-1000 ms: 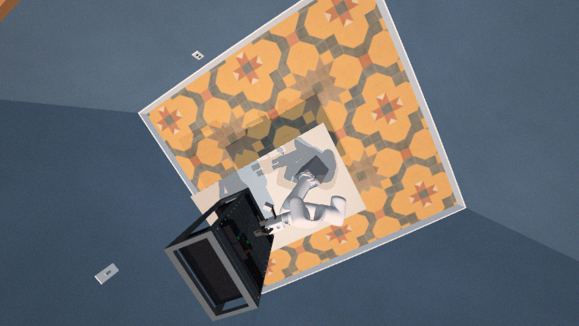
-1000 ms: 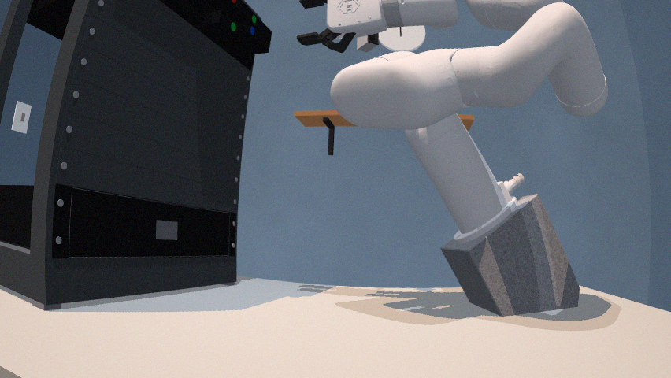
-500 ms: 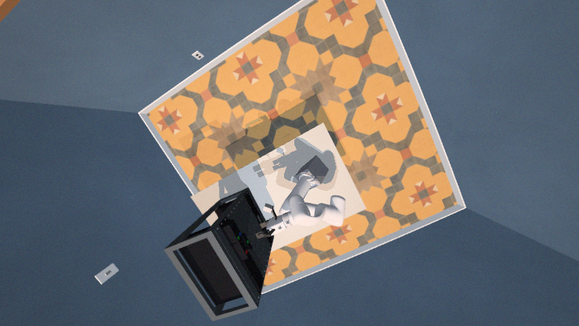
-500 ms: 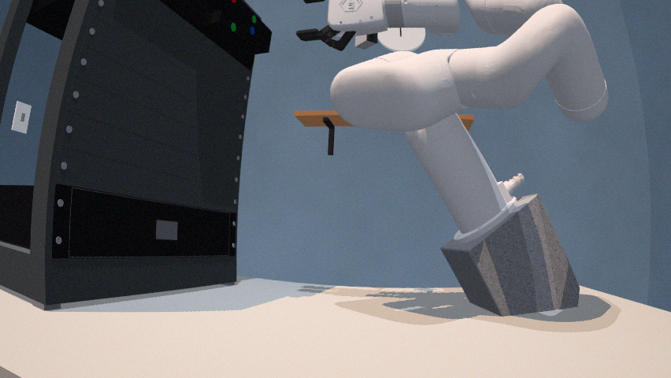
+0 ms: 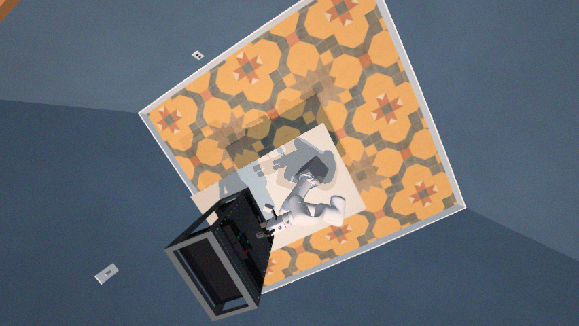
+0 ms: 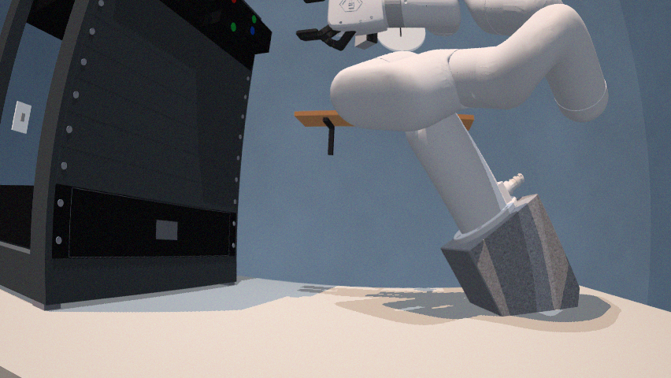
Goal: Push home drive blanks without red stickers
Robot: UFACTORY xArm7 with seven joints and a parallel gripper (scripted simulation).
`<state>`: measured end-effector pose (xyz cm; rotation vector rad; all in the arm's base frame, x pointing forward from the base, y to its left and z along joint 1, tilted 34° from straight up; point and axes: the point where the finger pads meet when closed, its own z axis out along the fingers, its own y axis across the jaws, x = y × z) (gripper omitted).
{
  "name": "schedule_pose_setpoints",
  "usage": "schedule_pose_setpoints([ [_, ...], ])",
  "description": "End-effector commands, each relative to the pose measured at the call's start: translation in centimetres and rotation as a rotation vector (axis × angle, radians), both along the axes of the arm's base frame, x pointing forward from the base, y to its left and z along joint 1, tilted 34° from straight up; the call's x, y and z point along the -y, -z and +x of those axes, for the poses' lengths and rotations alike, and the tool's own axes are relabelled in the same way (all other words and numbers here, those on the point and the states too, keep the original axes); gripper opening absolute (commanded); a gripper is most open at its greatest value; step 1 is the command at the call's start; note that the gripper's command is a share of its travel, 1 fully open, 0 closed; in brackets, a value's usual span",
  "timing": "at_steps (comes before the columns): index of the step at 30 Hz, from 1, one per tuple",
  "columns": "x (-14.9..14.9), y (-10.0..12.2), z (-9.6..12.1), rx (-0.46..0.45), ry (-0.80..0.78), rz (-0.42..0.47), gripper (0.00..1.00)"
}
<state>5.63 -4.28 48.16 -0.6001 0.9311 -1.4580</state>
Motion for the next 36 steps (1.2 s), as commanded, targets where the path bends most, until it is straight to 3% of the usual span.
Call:
schedule_pose_setpoints([
  [1,-0.2,-0.2,0.2,0.001,0.002,0.000,1.00],
  [10,-1.9,-1.2,2.1,0.001,0.002,0.000,1.00],
  [23,-6.0,-3.7,6.8,0.001,0.002,0.000,1.00],
  [36,-6.6,-4.1,7.5,0.001,0.002,0.000,1.00],
])
